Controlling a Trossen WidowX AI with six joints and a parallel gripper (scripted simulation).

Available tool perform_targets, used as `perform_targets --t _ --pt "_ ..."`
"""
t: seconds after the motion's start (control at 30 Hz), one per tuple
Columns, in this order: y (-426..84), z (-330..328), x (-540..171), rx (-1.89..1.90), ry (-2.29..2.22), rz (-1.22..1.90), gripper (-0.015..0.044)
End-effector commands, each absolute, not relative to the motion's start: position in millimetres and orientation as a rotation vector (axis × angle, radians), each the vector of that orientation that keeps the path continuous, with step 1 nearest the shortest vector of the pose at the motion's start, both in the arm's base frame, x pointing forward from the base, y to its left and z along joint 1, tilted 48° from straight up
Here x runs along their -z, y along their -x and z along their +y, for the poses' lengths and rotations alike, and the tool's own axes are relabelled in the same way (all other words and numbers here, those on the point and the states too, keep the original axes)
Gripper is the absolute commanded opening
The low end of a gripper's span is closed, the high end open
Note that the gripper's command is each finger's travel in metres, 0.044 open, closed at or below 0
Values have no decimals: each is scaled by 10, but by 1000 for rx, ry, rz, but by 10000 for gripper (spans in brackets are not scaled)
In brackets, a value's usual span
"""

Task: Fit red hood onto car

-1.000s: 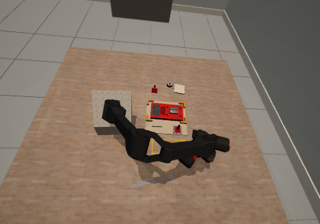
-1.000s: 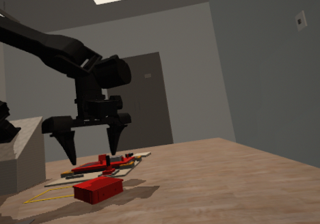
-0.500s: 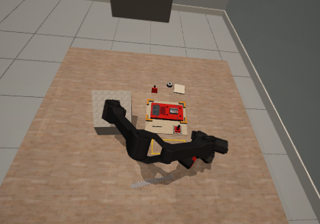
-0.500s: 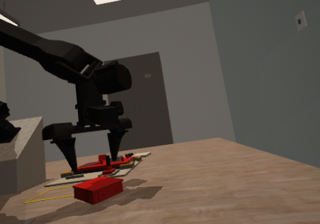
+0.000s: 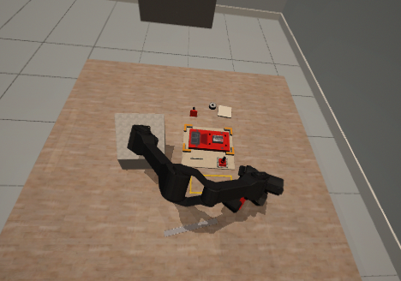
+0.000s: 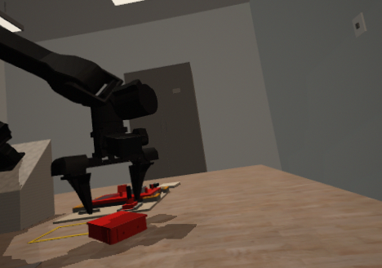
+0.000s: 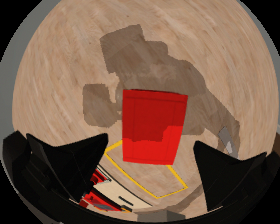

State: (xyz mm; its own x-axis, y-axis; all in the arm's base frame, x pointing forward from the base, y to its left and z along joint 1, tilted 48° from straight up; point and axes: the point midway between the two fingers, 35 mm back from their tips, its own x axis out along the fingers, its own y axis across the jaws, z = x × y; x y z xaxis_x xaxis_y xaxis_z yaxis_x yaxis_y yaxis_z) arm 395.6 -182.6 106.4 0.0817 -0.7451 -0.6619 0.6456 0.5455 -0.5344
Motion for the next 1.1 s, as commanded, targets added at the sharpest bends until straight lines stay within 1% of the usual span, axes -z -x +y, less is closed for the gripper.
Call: perform_targets --t 0.0,1.07 --pt "-3950 -1866 -1021 1040 110 1071 440" --pt "-3965 -2011 -888 1041 111 1070 440"
